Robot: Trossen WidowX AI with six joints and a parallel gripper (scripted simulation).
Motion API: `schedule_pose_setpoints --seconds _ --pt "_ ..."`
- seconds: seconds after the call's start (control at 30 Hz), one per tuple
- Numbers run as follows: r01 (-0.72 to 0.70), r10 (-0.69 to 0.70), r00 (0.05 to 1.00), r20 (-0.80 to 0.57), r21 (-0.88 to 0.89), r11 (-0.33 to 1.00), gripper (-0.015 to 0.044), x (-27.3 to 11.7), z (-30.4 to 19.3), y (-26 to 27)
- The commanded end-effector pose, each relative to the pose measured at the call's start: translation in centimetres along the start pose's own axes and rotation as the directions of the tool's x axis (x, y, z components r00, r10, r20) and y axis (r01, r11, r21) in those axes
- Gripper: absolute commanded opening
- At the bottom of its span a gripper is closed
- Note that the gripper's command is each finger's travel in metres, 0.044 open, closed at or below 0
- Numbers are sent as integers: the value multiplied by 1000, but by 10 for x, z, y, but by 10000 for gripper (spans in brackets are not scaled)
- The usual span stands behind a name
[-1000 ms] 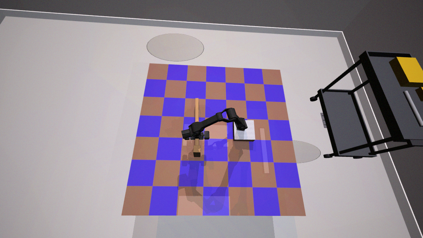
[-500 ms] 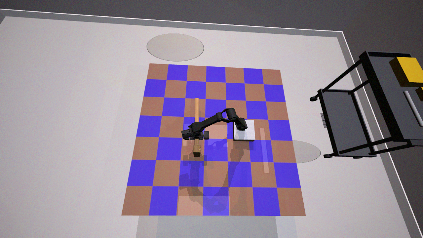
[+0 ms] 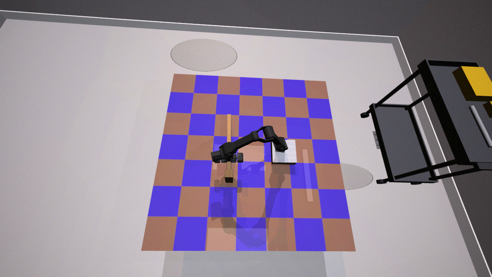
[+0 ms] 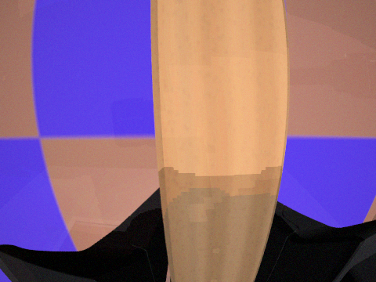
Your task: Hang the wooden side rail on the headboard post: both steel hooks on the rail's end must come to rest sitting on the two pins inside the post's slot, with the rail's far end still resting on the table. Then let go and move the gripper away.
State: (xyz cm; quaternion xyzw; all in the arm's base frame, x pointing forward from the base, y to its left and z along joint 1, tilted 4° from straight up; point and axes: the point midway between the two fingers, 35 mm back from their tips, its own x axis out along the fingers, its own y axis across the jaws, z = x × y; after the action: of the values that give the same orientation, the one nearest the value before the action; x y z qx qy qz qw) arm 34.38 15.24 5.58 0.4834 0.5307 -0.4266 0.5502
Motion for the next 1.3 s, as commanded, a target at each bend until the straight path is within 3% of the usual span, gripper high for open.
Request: schedule_pose_setpoints --seconds 0.0,1.27 --pt "-7 7 1000 -9 -3 1000 0 -1 -2 1" --pt "-7 7 1000 -9 -3 1000 0 5 -2 1"
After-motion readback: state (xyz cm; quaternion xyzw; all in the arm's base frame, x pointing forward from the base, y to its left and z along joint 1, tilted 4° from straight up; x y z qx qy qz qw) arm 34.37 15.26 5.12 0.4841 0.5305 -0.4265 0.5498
